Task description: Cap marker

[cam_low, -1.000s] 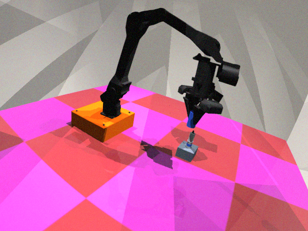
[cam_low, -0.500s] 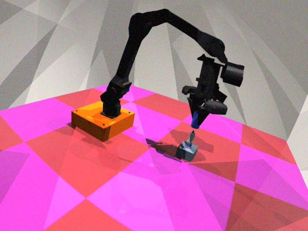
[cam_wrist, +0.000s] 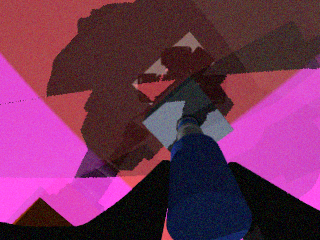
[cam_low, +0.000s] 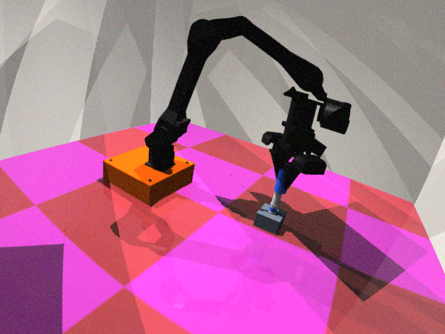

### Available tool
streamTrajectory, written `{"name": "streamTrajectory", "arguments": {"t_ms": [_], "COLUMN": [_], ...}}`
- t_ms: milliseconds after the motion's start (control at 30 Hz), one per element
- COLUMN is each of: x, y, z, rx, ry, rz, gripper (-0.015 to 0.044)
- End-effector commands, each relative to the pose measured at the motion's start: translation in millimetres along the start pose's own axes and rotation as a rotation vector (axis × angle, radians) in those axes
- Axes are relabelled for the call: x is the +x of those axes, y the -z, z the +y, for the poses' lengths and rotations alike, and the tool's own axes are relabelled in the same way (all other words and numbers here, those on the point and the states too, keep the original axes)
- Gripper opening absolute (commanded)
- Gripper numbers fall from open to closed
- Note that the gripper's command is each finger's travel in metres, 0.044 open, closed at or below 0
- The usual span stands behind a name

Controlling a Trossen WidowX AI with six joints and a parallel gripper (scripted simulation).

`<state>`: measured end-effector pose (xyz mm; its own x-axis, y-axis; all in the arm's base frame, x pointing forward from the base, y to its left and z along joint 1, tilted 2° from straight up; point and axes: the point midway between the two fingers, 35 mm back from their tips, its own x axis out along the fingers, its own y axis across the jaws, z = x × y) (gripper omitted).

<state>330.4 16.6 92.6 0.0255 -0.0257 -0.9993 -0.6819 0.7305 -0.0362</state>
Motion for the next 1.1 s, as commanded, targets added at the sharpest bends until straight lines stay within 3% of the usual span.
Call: {"name": "streamTrajectory", "arguments": {"t_ms": [0,900,1067], "x": [7.0,36.6,36.0], "y": [1.0,2.2,1.7], "z": [-0.1,0.8,1.2], "rx": [0.001,0.001,0.003], "ry": [0.001,0.001,-0.002], "rz": [0.006,0.006,0.003], "gripper": [0.0000,0.0000,0.0131]}}
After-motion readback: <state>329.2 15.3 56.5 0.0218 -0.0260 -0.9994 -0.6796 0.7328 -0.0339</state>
